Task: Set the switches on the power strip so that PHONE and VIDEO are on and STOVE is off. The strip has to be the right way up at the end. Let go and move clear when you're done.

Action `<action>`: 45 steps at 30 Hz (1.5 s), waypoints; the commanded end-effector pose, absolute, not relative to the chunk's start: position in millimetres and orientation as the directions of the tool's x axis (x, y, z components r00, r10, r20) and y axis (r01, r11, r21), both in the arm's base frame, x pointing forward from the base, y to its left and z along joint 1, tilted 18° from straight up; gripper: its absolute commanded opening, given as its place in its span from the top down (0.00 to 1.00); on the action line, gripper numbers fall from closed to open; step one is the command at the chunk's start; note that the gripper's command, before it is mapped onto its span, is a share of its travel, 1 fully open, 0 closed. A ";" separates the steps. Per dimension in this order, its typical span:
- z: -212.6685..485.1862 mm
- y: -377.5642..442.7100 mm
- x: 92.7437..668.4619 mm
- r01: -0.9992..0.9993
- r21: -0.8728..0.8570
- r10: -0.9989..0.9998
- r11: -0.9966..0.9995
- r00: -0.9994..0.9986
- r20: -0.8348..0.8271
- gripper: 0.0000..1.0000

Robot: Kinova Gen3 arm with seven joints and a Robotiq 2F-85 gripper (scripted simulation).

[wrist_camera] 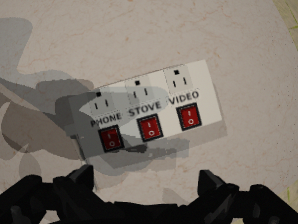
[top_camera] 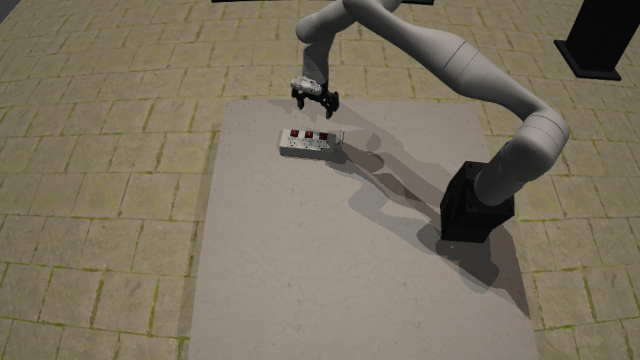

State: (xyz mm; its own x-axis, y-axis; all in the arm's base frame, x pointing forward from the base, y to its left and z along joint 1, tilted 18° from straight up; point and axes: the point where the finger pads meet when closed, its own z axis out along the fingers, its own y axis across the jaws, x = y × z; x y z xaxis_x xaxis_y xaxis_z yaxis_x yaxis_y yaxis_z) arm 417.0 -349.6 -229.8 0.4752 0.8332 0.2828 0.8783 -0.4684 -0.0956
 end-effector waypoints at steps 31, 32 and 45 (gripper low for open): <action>-217.9 -348.8 416.4 0.910 -0.080 0.863 -0.407 0.412 0.293 0.00; -212.6 -348.5 416.9 0.923 -0.071 0.876 -0.378 0.381 0.296 0.00; -158.1 -346.3 420.4 0.998 0.032 0.953 -0.054 0.042 0.301 0.00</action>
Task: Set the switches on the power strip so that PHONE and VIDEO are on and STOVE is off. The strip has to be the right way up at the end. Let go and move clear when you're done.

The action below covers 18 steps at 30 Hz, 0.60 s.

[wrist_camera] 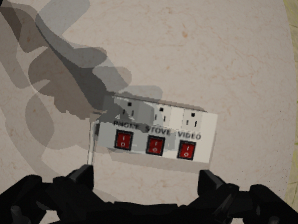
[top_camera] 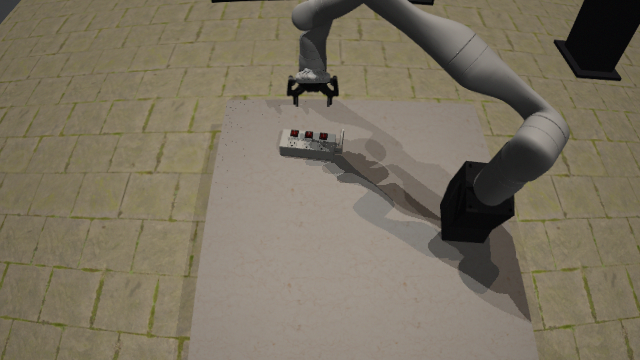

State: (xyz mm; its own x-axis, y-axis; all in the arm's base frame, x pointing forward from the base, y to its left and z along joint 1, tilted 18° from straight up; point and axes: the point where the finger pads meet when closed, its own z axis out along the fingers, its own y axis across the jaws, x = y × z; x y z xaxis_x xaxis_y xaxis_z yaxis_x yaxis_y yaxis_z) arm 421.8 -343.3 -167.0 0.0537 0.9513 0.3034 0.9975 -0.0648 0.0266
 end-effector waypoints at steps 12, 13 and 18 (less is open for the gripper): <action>-158.9 -346.4 420.5 0.998 0.030 0.952 -0.062 0.050 0.301 0.00; -158.9 -346.4 420.5 0.998 0.030 0.952 -0.062 0.050 0.301 0.00; -158.9 -346.3 420.5 0.998 0.030 0.952 -0.063 0.051 0.301 0.00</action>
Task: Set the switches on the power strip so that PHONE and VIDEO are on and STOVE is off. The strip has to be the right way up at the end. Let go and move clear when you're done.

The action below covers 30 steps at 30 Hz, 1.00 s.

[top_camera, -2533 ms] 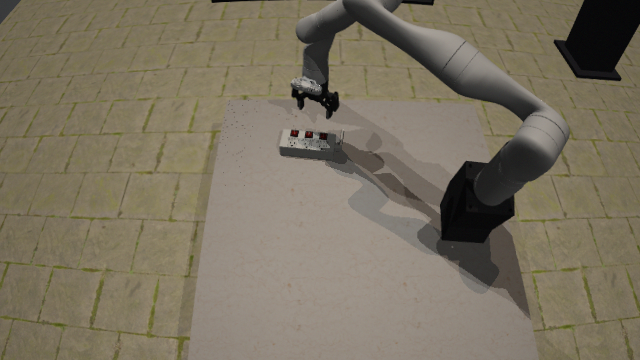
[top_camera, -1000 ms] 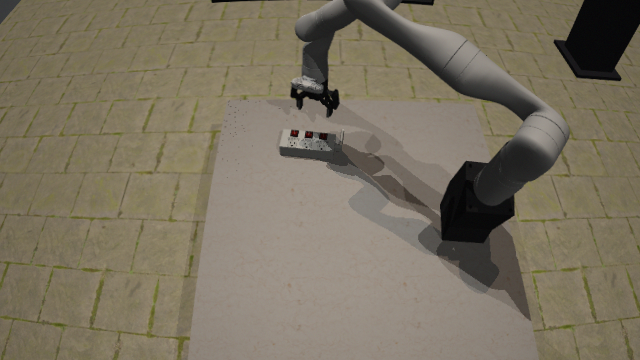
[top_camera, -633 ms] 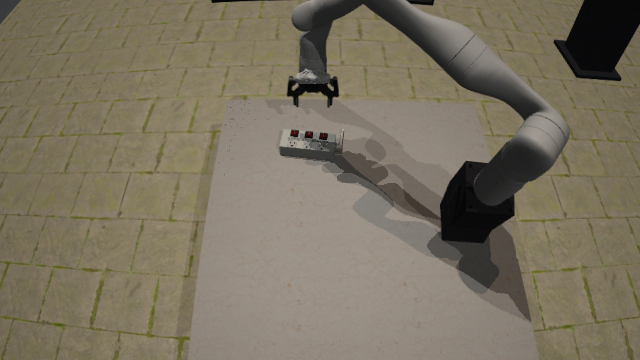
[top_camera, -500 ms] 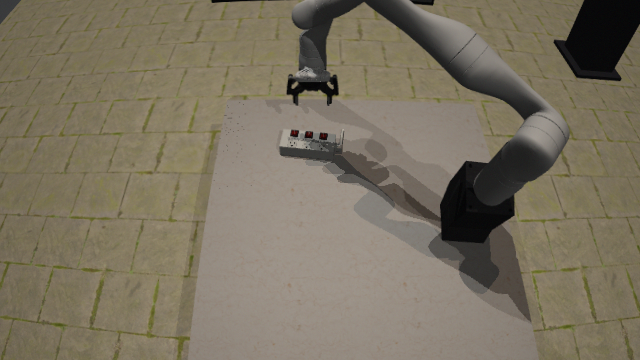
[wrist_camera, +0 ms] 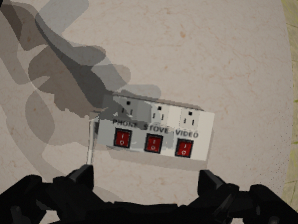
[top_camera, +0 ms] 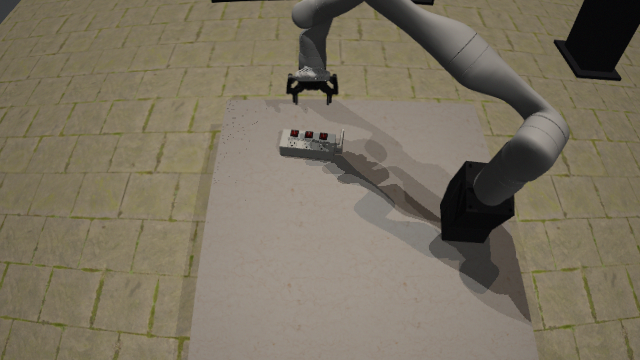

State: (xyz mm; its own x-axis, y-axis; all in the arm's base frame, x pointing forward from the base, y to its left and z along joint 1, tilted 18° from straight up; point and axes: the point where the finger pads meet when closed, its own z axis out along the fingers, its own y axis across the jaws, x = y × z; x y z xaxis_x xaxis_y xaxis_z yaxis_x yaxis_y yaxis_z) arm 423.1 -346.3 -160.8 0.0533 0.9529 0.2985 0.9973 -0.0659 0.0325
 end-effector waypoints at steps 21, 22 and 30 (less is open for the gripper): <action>-170.5 -334.8 418.7 0.958 -0.043 0.907 -0.283 0.282 0.311 0.00; -171.8 -334.2 417.5 0.949 -0.054 0.898 -0.312 0.313 0.310 0.00; -183.2 -323.5 412.3 0.809 -0.152 0.758 -0.568 0.586 0.286 0.00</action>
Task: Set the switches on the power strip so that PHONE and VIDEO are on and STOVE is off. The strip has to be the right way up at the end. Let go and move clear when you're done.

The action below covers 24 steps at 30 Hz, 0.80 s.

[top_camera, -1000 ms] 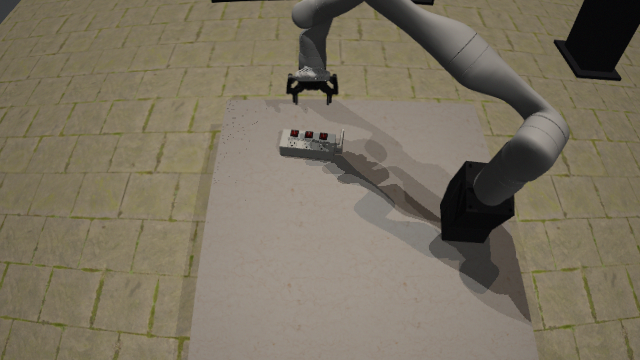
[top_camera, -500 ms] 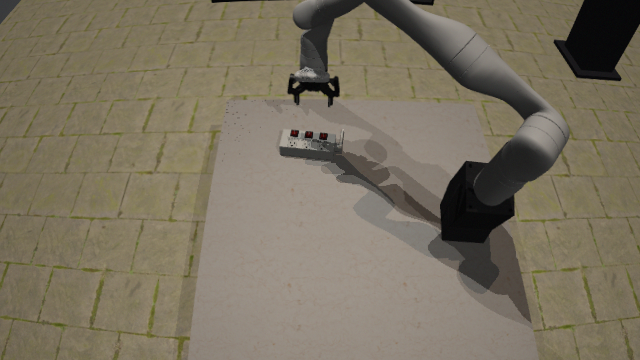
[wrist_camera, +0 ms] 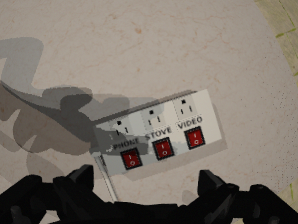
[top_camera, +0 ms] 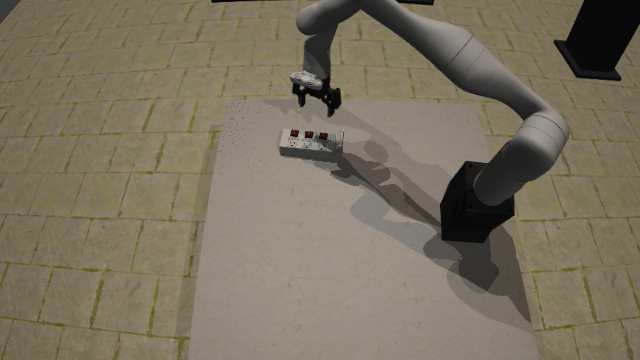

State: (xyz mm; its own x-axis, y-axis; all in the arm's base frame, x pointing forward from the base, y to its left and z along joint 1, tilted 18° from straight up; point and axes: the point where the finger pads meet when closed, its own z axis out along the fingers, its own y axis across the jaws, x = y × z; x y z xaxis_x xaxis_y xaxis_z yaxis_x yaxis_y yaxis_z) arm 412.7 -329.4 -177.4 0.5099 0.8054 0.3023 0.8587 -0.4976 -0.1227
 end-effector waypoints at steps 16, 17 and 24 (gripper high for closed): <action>-204.5 -310.3 400.6 0.299 -0.289 0.270 -0.909 0.953 0.138 0.00; -205.8 -309.8 399.8 0.260 -0.294 0.232 -0.920 0.965 0.126 0.00; -210.8 -306.7 395.7 0.078 -0.311 0.059 -0.947 0.996 0.069 0.00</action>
